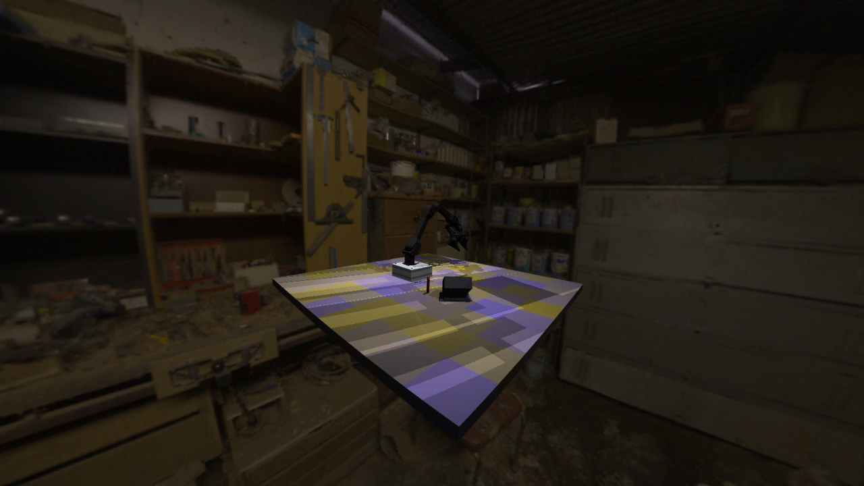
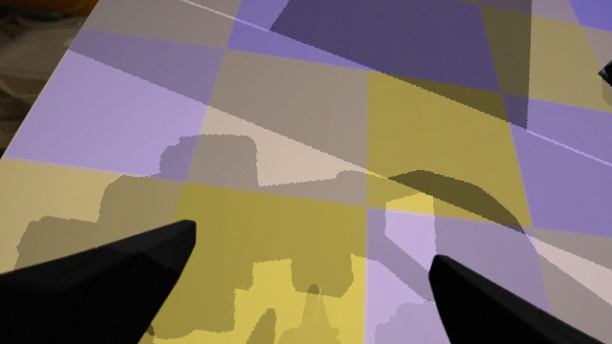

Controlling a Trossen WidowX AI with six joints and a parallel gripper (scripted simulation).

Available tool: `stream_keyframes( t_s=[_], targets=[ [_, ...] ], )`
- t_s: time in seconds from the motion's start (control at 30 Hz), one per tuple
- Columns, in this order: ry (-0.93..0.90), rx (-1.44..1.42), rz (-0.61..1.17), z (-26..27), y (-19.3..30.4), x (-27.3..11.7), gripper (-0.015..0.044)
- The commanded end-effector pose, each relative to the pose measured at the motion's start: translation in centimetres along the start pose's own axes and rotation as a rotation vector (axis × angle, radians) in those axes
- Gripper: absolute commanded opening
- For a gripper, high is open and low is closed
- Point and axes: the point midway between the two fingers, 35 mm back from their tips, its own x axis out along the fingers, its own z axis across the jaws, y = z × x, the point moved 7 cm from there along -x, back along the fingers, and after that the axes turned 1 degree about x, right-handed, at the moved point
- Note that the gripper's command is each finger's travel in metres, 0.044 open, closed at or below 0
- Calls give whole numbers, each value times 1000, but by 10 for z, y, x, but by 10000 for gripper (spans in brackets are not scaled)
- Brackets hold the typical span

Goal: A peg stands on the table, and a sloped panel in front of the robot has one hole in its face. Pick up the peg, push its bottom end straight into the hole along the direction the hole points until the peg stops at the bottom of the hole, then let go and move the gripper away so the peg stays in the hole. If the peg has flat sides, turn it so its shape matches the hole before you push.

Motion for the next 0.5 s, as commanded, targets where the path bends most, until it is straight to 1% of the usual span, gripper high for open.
stream_keyframes(
  t_s=[0.0, 0.47],
  targets=[
    [26, 8, 15, -6, -14, 10, 440],
    [121, 18, 88, -29, -58, 50, 440]
  ],
)
